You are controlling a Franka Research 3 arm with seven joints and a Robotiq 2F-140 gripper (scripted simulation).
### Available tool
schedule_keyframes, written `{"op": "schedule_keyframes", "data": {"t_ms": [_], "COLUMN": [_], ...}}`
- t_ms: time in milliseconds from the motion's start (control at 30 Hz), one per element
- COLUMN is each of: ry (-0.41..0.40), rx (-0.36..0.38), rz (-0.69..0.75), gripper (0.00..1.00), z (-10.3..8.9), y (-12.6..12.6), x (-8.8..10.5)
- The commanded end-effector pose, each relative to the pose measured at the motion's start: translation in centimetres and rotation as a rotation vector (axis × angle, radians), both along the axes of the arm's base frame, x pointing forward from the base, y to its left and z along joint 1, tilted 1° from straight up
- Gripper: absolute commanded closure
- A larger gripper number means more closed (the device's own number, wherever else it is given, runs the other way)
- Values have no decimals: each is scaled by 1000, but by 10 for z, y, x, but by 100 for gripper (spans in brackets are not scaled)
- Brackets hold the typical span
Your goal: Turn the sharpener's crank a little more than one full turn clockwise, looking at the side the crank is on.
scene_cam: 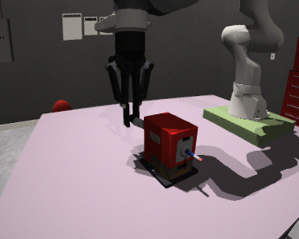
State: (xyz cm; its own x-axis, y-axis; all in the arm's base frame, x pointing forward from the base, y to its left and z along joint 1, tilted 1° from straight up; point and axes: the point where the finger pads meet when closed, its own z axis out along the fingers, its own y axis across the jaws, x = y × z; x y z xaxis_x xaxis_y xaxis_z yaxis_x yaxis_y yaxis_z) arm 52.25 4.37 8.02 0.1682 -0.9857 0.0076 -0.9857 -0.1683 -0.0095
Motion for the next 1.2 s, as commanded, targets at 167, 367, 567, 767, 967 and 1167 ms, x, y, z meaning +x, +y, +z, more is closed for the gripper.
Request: {"op": "schedule_keyframes", "data": {"t_ms": [167,367,567,767,967,1167], "ry": [-1,-1,-1,-1,-1,-1], "rx": [1,1,1,1,1,1], "rz": [10,10,10,10,10,10], "gripper": [90,90,90,90,90,90], "z": [-12,-19,-25,-33,-40,-45], "y": [1,1,1,1,1,1], "x": [5,7,7,7,5,4]}}
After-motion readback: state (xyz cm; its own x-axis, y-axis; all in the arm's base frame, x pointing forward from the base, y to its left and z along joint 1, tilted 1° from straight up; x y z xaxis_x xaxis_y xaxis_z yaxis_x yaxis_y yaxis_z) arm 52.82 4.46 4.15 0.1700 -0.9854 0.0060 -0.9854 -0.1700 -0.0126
